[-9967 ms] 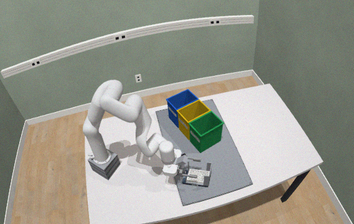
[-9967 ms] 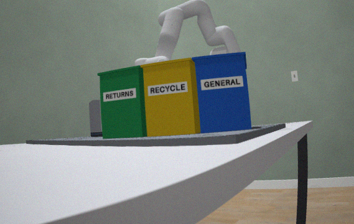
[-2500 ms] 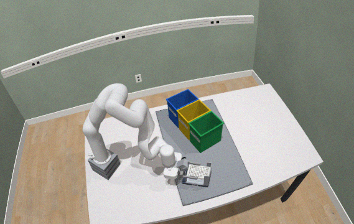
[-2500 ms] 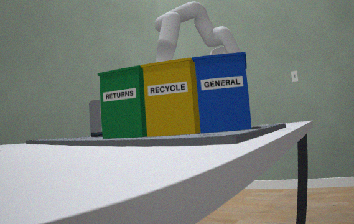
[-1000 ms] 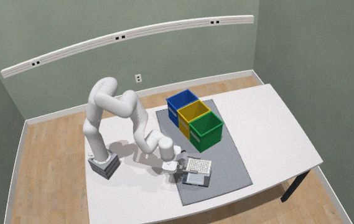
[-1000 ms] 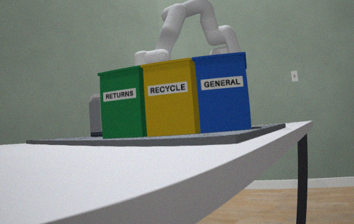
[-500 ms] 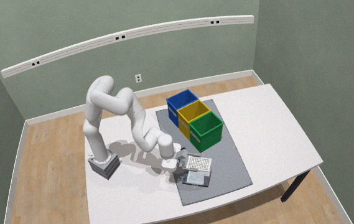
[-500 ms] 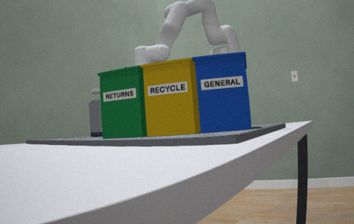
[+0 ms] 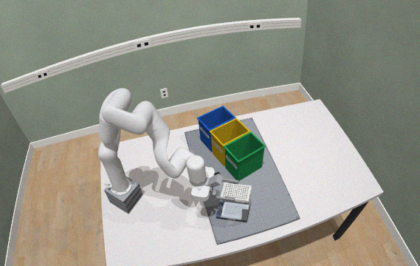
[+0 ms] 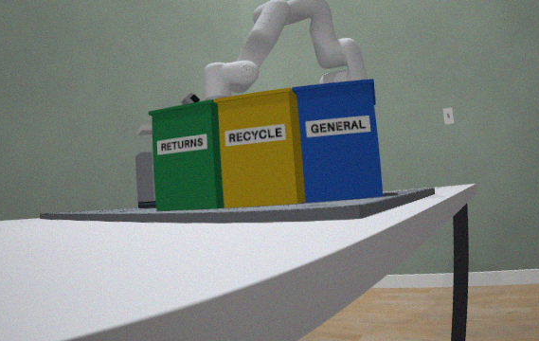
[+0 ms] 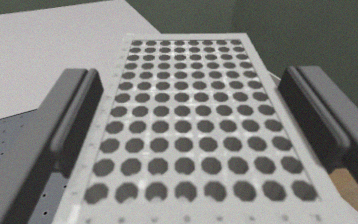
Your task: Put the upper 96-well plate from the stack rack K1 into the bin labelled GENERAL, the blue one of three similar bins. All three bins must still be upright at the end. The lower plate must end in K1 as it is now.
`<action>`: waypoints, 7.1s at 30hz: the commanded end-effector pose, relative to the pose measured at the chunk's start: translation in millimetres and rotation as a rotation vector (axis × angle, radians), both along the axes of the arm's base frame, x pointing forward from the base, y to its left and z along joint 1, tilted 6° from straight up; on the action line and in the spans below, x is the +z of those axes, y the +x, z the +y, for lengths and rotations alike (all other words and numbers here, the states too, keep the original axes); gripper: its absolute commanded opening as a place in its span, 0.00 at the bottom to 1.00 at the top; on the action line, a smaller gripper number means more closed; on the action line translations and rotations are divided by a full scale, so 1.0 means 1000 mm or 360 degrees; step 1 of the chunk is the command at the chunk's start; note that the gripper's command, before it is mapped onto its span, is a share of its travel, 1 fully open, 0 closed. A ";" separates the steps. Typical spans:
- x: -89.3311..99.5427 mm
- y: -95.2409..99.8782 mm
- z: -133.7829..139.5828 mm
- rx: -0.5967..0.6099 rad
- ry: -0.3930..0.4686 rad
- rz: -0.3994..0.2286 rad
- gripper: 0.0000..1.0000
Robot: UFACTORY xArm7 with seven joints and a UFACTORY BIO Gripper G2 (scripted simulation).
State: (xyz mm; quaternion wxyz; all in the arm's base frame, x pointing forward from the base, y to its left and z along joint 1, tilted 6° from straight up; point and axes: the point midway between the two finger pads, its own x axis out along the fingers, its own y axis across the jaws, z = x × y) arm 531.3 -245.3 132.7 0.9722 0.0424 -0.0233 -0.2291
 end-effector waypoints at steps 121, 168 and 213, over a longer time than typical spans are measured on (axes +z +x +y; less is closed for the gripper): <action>0.033 0.023 0.281 0.1252 -0.0083 -0.0094 0.00; 0.039 0.035 0.423 0.1252 -0.0082 -0.0094 0.00; 0.043 0.042 0.508 0.1252 -0.0081 -0.0095 0.00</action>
